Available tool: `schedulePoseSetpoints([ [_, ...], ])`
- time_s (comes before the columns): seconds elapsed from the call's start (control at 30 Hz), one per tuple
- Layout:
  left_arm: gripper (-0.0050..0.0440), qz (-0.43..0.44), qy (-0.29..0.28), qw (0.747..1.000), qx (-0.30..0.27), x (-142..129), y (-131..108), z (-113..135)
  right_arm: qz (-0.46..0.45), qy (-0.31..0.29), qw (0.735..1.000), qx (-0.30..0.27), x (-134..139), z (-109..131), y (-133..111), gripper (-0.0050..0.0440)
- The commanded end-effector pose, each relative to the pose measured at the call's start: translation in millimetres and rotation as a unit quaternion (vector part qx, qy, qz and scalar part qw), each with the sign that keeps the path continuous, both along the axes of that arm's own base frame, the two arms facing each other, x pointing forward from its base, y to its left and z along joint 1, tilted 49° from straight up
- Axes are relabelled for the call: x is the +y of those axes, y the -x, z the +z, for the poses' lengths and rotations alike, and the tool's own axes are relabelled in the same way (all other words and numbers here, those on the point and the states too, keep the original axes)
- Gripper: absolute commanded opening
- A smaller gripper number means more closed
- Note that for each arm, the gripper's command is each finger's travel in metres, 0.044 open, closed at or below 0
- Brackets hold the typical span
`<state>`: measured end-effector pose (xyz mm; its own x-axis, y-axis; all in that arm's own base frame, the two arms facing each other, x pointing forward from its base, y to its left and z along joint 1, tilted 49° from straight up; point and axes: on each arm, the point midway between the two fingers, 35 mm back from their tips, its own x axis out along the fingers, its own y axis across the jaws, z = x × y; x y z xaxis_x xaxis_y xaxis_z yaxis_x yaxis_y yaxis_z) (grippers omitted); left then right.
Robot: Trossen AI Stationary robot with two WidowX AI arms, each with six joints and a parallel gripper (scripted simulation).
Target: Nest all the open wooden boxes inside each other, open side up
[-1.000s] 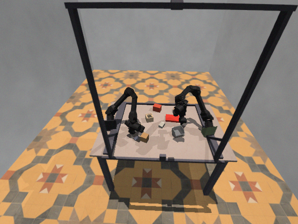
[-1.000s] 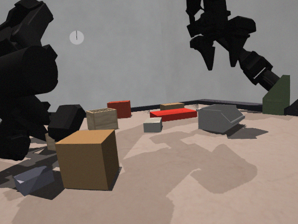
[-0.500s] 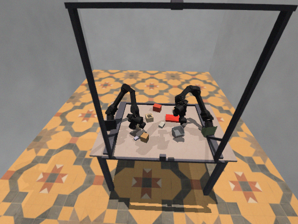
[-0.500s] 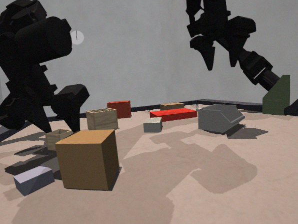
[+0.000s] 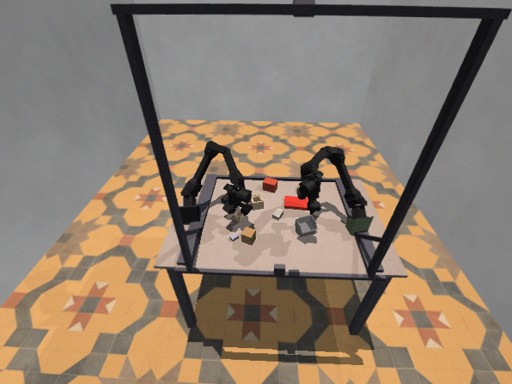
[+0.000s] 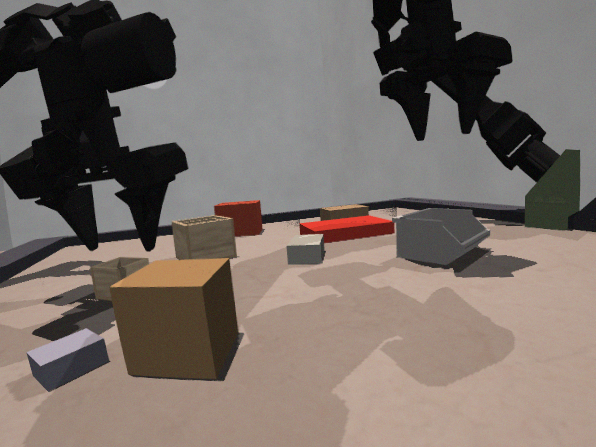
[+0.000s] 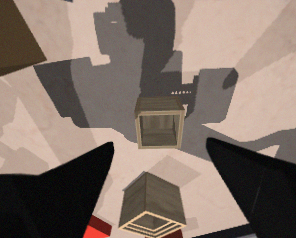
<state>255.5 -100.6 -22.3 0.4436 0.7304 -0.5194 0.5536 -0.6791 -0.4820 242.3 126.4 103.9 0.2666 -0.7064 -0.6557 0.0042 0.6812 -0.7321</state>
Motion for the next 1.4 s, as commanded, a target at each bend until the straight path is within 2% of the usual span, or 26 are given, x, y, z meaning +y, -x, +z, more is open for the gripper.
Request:
schedulePoseSetpoints([
  [0.0,0.04,0.037,0.047,0.997,0.042,-11.9,-3.7,13.9,0.0,-0.005,1.0,-0.007,3.5,2.7,-1.8,0.04],
  [0.1,0.04,0.055,0.07,0.994,0.069,-15.9,-2.6,20.1,0.0,-0.005,1.0,-0.007,3.5,2.7,-1.8,0.04],
  [1.37,0.04,0.055,0.064,0.994,0.071,-14.0,-0.1,17.1,0.0,-0.005,1.0,-0.007,3.5,2.7,-1.8,0.04],
])
